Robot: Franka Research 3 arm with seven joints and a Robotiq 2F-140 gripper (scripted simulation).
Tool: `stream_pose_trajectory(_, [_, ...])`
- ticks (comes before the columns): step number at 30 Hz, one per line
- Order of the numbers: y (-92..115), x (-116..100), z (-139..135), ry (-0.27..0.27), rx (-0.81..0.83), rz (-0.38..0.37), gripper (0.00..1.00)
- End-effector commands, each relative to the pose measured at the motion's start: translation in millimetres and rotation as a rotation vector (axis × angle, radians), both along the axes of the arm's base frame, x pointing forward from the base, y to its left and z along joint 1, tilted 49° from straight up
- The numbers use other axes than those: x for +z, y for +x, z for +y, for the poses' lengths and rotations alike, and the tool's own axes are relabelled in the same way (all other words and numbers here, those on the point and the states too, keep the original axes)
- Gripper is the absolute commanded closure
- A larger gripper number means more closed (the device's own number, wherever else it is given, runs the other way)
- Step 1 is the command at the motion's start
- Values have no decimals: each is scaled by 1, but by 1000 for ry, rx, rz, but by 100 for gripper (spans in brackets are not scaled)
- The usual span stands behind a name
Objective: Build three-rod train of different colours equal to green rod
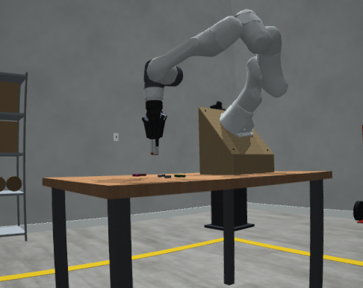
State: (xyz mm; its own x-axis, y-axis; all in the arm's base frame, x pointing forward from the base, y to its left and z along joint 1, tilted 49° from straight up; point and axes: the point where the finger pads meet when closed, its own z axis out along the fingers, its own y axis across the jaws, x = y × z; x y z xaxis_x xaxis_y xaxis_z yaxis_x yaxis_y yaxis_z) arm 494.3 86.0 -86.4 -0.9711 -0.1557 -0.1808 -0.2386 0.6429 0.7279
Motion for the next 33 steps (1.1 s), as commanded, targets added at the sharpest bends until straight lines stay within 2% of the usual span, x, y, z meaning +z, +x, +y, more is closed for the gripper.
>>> stream_pose_trajectory(1, [1,-1,2,1,-18,20,97])
stream_pose_trajectory(23, [2,-49,57,1,-18,20,97])
stream_pose_trajectory(33, [2,-56,66,1,-18,20,97])
